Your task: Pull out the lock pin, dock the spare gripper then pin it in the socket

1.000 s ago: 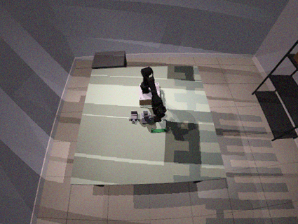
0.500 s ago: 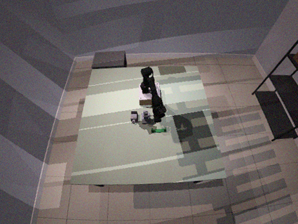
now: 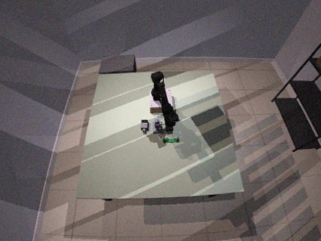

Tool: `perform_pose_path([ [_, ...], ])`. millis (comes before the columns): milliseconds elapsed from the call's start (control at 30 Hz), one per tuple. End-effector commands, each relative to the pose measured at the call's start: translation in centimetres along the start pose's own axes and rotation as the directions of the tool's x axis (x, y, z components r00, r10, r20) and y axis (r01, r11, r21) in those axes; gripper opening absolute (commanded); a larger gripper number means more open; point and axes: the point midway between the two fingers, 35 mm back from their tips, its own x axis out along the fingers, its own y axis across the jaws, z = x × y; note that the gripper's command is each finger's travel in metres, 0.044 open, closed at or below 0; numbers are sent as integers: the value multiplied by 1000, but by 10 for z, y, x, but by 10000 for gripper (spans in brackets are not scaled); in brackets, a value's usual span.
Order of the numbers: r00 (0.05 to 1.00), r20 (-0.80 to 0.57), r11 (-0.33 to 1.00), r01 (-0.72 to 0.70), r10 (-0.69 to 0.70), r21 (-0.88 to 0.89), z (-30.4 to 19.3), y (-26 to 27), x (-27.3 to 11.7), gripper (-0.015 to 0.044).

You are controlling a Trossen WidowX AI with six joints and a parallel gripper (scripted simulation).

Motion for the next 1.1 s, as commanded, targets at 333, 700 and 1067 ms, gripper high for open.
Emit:
perform_pose_path([
  [333, 999, 38, 1000, -1, 1, -5, 10, -1, -2, 0],
  [700, 999, 40, 1000, 3, -2, -9, 18, -2, -4, 0],
  [1067, 999, 39, 1000, 6, -6, -10, 26, -2, -3, 0],
])
